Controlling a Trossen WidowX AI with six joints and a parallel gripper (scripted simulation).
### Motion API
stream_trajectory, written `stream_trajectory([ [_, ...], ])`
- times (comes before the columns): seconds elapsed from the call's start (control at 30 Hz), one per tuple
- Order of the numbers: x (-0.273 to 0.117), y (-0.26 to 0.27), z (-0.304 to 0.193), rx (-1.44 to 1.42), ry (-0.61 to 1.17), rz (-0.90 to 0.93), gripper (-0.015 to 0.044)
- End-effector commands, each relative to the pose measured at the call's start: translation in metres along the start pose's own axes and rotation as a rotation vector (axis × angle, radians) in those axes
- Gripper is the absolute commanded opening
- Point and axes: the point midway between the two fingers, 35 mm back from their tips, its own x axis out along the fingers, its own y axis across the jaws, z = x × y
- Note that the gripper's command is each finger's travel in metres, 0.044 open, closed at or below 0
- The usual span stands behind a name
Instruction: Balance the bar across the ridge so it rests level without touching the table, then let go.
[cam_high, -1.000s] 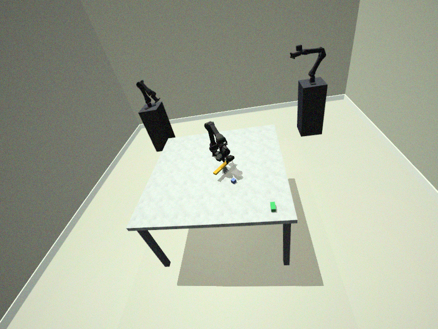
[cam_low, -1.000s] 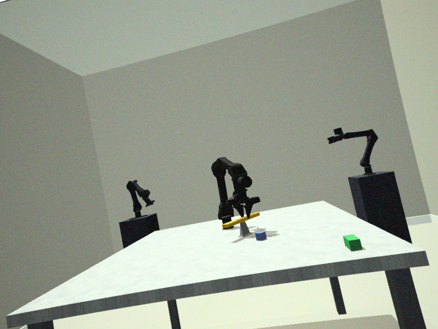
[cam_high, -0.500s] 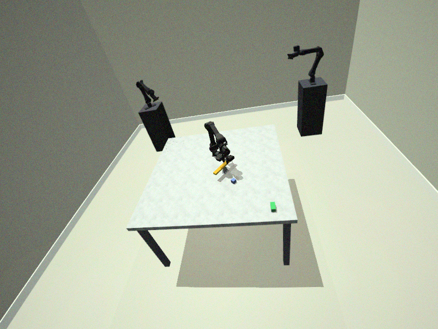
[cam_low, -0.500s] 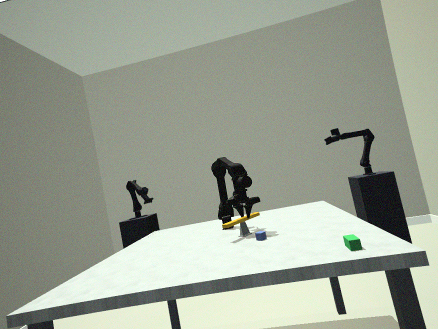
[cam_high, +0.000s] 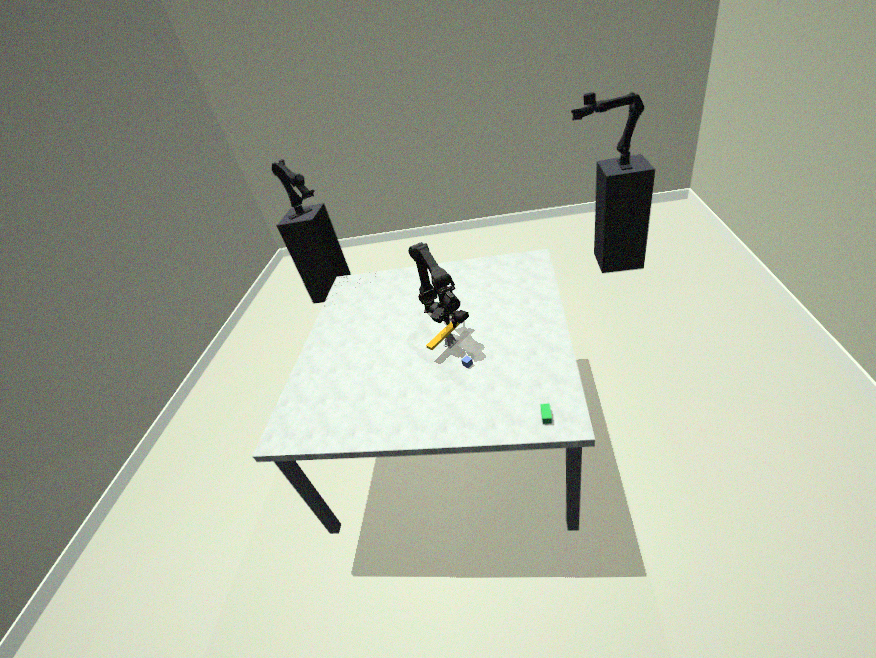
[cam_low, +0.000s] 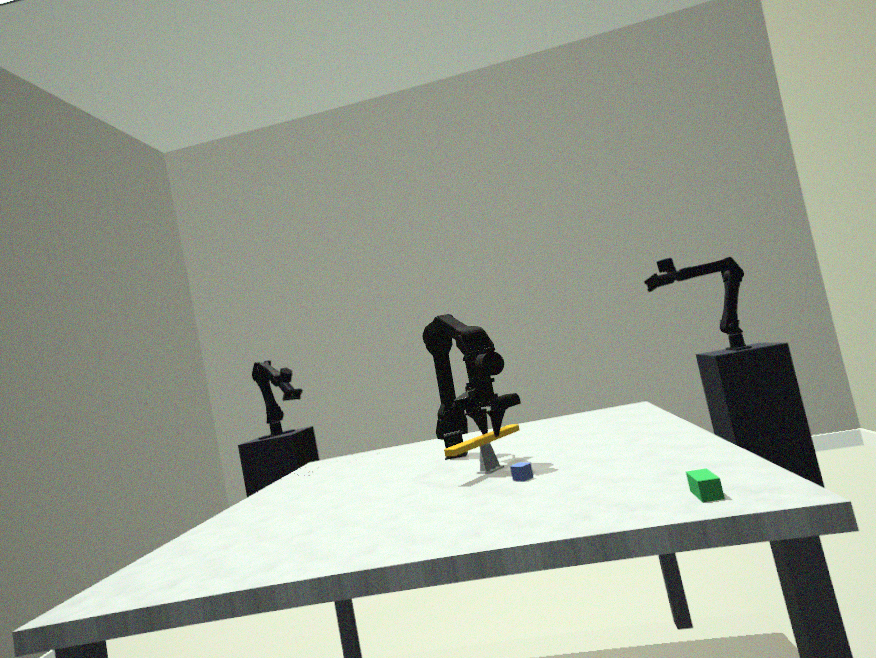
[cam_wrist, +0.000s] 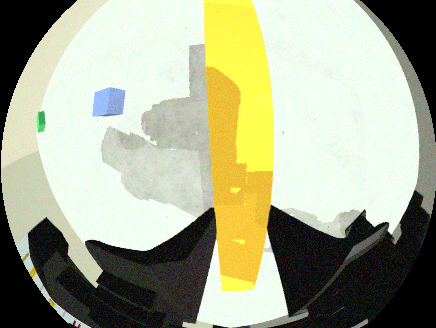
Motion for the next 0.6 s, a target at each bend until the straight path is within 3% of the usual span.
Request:
stream_trajectory([
  [0.0, 0.0, 0.0, 0.0, 0.0, 0.0, 0.0, 0.0105],
  [0.1, 0.0, 0.0, 0.0, 0.0, 0.0, 0.0, 0.0167],
  [0.57, 0.0, 0.0, 0.0, 0.0, 0.0, 0.0, 0.0168],
])
